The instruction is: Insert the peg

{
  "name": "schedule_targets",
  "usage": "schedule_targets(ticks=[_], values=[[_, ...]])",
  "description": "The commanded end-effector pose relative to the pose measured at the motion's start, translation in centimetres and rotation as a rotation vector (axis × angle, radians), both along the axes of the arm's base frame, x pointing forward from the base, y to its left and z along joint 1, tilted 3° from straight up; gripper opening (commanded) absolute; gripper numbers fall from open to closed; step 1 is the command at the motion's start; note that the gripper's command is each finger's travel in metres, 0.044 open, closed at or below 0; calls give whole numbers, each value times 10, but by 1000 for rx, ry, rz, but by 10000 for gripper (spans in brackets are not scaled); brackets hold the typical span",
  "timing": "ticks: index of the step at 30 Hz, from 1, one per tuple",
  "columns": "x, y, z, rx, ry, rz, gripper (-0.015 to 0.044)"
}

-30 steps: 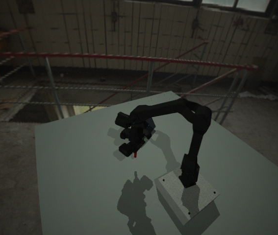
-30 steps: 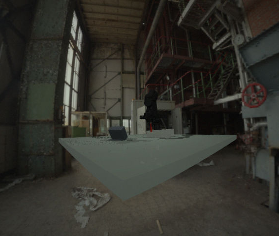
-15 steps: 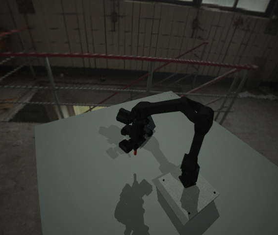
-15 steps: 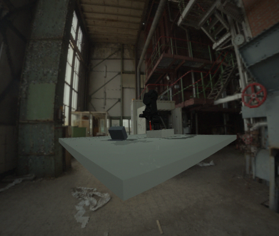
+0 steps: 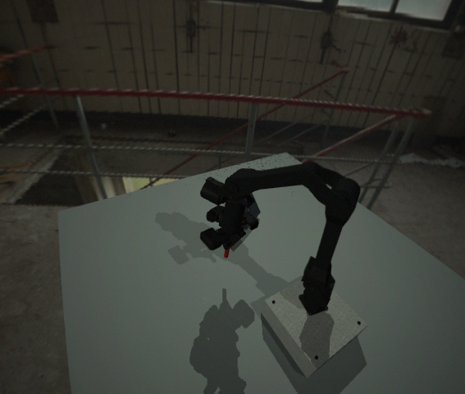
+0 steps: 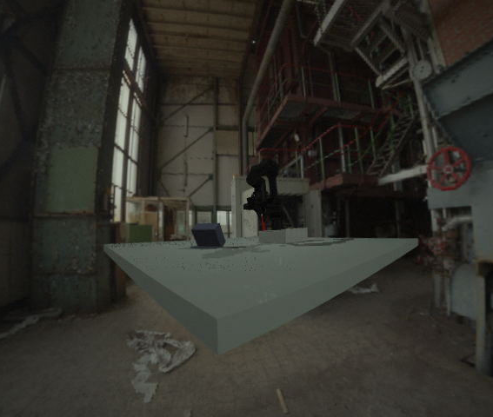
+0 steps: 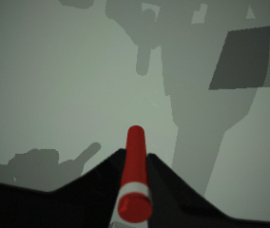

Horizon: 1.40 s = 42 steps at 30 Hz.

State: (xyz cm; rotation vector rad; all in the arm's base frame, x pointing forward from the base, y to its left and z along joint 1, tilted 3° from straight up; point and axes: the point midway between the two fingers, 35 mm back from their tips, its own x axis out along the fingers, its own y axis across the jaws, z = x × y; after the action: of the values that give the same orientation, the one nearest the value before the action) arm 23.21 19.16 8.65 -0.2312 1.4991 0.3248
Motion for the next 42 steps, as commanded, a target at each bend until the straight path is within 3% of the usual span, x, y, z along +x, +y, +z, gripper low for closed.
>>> schedule_targets(ticks=[1, 42], values=[[2, -3, -2, 18, 8, -36, 0], [33, -31, -8, 191, 39, -351, 0]])
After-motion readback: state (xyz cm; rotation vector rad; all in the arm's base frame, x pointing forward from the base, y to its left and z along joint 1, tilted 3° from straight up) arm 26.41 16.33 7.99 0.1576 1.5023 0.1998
